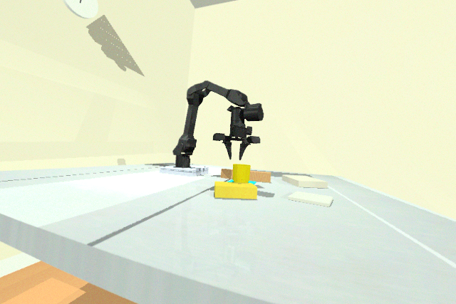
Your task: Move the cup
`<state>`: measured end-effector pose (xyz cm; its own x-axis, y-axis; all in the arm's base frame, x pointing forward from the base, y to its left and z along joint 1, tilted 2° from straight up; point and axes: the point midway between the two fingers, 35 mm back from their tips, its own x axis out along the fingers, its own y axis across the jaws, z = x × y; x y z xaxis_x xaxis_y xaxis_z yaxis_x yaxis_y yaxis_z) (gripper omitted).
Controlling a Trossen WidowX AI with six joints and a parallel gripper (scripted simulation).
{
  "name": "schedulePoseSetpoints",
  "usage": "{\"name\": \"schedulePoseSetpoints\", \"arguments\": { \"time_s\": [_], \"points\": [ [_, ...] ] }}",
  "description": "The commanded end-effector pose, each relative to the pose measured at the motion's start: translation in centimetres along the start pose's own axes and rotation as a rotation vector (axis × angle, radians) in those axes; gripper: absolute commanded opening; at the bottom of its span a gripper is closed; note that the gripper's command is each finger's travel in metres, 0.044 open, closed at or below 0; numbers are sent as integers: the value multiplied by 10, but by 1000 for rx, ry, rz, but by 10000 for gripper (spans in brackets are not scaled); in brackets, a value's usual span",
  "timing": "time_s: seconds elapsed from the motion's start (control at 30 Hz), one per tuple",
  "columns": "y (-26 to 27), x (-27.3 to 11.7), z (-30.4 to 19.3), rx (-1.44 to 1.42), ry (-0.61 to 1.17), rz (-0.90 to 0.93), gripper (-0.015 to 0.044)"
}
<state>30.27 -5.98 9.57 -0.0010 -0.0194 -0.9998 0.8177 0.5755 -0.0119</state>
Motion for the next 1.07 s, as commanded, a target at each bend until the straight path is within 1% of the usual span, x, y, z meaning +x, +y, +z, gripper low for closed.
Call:
{"name": "schedulePoseSetpoints", "arguments": {
  "time_s": [0.0, 0.23, 0.83, 1.03],
  "points": [
    [0, 1, 0, 0, 1, -1, 252],
    [0, -3, 0, 0, 1, -1, 435],
    [0, -62, -1, 5, -8, 2, 440],
    [1, -60, -2, -1, -2, 1, 440]
  ]
}}
